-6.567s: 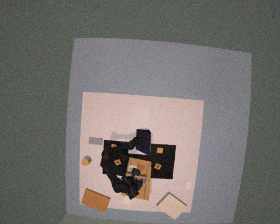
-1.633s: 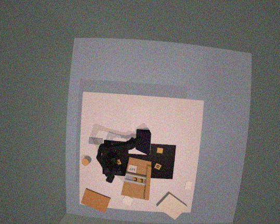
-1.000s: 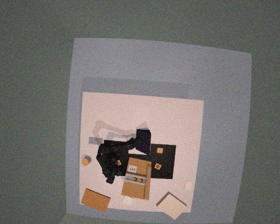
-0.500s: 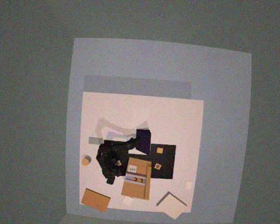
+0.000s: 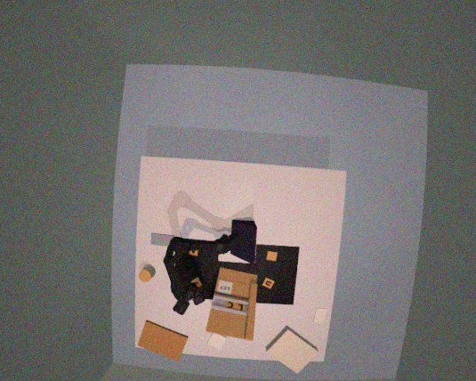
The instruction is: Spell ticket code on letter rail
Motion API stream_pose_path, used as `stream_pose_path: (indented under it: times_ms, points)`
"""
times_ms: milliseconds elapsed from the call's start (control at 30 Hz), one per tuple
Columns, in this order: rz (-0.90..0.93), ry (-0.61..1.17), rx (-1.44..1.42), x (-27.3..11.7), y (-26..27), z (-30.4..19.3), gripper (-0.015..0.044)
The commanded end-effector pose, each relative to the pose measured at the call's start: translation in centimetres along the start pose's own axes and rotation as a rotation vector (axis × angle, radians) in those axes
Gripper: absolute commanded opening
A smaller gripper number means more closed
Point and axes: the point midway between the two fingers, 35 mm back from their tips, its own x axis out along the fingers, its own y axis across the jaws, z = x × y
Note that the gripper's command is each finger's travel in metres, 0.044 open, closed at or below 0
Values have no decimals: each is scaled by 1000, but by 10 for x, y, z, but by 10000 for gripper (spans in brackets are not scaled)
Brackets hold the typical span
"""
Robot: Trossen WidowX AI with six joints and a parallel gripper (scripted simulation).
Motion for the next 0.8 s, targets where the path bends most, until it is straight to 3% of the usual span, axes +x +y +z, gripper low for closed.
stream_pose_path:
  times_ms: [0,767]
  points:
    - [38,-54,-44,-11,2,8,0]
    - [265,-415,-607,-67,32,-2,0]
